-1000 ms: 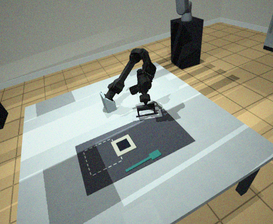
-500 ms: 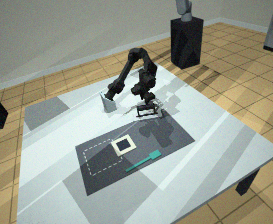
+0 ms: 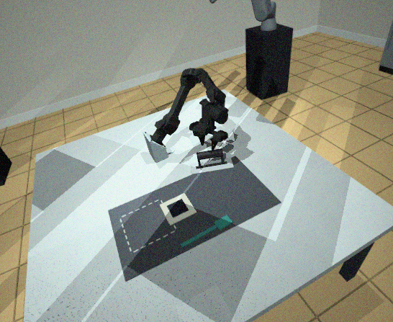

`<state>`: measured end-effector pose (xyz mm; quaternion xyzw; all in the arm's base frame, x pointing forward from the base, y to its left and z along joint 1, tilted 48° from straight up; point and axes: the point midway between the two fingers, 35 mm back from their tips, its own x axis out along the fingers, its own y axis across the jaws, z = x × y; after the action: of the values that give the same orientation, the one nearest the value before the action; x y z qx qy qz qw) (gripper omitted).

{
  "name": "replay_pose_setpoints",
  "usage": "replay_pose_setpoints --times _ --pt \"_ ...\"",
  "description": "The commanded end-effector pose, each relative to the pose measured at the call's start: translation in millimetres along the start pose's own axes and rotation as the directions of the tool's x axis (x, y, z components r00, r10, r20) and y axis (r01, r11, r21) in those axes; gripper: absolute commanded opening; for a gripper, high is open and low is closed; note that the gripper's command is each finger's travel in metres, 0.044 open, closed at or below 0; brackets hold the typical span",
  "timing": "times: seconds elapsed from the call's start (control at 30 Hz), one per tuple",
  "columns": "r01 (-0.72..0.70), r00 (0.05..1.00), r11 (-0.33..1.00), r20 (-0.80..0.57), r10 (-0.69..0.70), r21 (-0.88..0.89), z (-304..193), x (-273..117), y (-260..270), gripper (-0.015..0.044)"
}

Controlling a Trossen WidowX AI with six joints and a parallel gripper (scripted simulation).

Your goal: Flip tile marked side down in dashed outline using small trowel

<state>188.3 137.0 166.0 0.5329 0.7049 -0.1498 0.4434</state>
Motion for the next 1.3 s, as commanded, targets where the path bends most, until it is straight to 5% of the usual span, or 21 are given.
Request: replay_pose_setpoints --times 0.0,0.57,1.27 --pt "-0.002 0.999 0.992 0.041 0.007 -0.127 -1.8 2.9 -4.4 0.0300" --pt "0.049 0.987 0.841 0.157 0.043 -0.539 -4.9 12.0 -16.7 0.0300" --pt "0.244 0.929 0.322 0.315 0.194 -0.915 -1.9 21.0 -26.7 0.0300"
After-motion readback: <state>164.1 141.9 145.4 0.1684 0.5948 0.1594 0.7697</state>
